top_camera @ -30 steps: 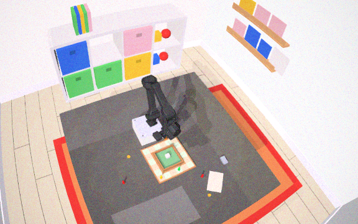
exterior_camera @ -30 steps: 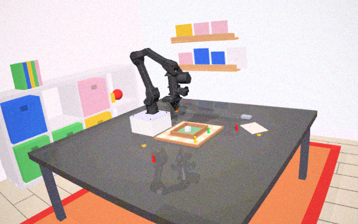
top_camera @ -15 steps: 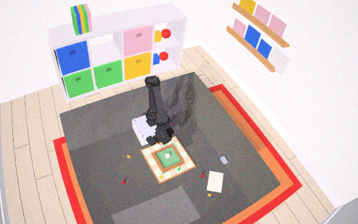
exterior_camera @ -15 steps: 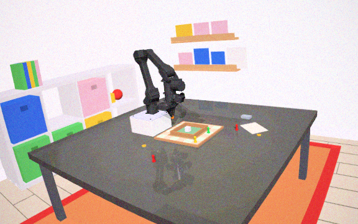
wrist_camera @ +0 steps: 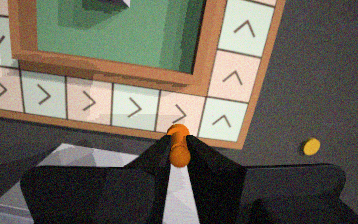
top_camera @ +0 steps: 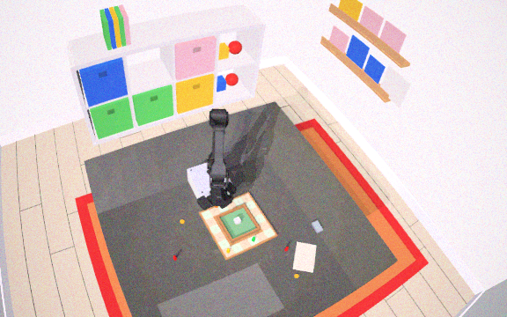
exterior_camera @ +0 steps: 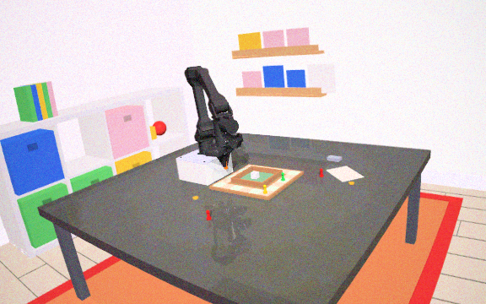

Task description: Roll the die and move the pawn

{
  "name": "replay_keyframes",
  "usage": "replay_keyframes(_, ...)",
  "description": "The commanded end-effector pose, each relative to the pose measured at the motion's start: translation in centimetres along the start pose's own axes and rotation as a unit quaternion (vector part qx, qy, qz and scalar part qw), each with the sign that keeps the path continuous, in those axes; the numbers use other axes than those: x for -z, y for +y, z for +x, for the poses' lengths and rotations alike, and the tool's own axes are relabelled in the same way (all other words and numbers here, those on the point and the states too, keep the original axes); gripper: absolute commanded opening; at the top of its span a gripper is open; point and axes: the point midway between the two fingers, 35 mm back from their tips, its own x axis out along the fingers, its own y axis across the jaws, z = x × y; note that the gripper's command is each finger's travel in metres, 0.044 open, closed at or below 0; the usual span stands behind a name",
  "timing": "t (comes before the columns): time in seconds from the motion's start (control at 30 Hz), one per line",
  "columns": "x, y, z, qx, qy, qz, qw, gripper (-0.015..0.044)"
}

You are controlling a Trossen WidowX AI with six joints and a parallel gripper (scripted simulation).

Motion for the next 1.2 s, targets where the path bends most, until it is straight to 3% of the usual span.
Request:
replay_keyframes(0.0,0.4,-0.4,0.4,-0.002,0.0,-0.002,1.0,0.0)
replay_keyframes(0.4,0.4,-0.4,3.9,-0.002,0.0,-0.002,1.0,0.0)
replay_keyframes(0.93,0.4,-0.4,5.6,-0.002,0.0,-0.002,1.0,0.0)
replay_keyframes(1.17,0.4,-0.5,5.3,0.0,0.0,-0.002,1.0,0.0184)
